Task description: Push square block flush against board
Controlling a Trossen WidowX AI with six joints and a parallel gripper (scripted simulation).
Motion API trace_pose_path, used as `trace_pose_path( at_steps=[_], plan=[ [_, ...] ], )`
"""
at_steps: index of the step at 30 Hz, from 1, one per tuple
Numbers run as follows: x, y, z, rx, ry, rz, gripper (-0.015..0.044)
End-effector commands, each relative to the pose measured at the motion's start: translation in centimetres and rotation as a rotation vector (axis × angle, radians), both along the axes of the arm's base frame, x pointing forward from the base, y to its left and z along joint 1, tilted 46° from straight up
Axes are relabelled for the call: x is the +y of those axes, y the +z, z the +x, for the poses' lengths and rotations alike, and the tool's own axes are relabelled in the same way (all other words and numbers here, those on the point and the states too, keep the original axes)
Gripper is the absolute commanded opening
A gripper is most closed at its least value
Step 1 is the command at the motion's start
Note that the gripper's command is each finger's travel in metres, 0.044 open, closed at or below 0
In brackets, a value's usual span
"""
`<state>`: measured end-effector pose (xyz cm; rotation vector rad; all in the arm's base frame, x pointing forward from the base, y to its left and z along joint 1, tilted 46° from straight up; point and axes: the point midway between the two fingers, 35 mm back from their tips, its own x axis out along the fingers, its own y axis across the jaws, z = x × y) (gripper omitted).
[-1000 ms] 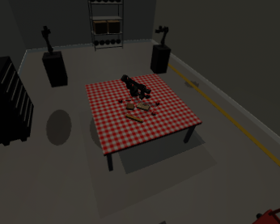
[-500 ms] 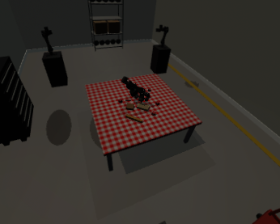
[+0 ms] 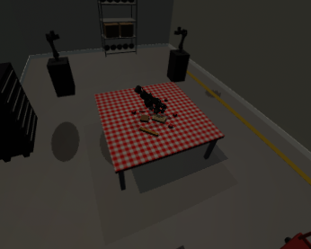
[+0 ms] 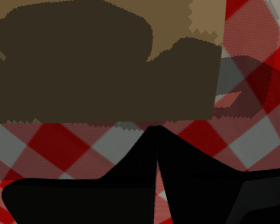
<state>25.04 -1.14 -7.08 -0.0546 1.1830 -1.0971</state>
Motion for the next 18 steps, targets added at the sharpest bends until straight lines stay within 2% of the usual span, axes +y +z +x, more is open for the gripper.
trace_pose_path(
  at_steps=[1,18],
  plan=[
    [-0.2,0.3,0.6,-0.003,0.003,-0.003,0.0000],
    [-1.0,1.0,2.0,-0.004,0.003,-0.002,0.0000]
  ],
)
